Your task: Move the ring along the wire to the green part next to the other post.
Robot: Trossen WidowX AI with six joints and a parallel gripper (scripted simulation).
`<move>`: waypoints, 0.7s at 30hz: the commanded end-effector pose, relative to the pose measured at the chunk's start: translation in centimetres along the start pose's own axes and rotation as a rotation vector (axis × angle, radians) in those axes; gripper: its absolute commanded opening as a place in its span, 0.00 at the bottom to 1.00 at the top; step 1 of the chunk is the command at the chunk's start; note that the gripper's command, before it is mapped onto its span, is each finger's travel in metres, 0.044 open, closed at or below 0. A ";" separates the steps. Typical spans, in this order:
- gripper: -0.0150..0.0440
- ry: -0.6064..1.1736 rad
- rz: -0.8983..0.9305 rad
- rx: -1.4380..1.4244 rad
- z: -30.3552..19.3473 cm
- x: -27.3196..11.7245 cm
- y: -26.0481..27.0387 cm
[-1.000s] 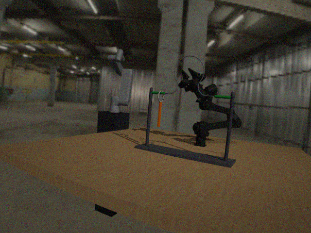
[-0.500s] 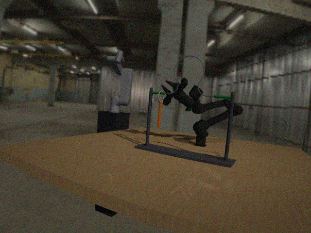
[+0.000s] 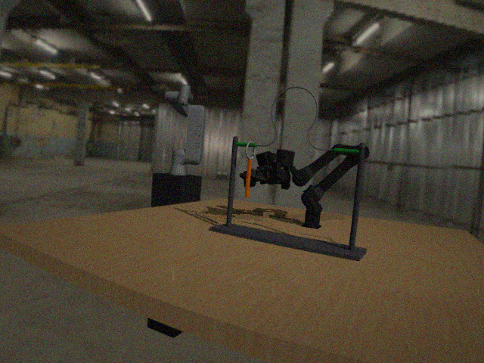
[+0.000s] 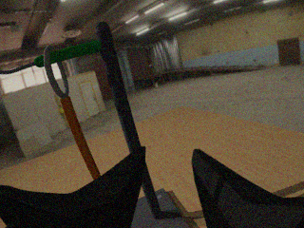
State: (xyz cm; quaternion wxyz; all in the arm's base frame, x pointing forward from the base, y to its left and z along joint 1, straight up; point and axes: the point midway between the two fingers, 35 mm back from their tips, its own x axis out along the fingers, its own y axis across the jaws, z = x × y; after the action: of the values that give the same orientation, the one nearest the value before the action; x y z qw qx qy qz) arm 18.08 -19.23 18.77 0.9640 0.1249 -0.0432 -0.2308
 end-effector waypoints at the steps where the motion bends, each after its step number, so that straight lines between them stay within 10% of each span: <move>1: 0.53 0.199 0.214 -0.188 -7.1 -1.6 0.7; 21: 0.53 0.212 0.369 -0.279 -9.0 -2.1 2.4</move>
State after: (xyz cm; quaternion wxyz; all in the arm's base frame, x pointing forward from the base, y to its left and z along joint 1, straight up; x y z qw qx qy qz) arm 17.80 -13.99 10.13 0.9967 0.0092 0.0677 -0.0427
